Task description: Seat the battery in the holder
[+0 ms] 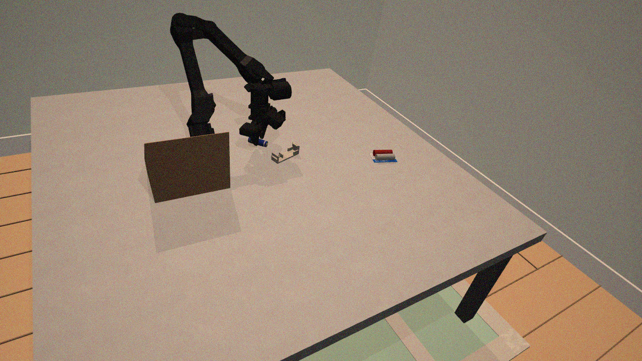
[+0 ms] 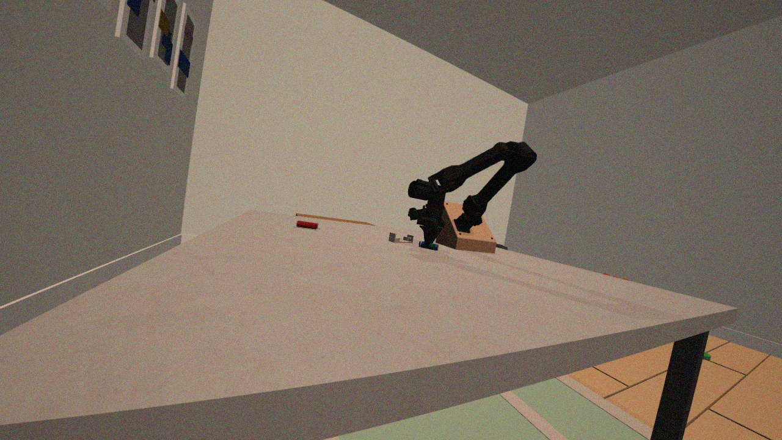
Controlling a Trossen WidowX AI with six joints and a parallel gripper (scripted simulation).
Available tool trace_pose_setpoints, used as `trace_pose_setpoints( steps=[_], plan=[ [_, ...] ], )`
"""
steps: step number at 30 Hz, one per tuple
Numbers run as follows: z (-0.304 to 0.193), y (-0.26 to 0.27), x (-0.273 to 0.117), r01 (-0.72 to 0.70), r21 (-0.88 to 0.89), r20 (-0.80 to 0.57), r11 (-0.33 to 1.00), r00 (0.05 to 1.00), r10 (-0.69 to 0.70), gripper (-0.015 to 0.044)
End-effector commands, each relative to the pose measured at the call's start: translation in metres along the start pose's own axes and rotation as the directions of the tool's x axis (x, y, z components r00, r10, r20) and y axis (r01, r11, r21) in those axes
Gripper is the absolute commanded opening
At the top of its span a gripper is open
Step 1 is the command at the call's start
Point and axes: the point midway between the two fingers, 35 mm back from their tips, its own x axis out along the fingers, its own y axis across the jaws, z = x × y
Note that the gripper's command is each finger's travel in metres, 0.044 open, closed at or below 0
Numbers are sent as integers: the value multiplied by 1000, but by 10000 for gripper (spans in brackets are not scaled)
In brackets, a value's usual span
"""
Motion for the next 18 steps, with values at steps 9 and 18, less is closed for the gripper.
trace_pose_setpoints(
  steps=[9,18],
  plan=[
    [-2,-3,6,4,15,-13,1000,1000,-4,101],
    [-1,-3,5,4,15,-13,1000,1000,-4,71]
  ],
)
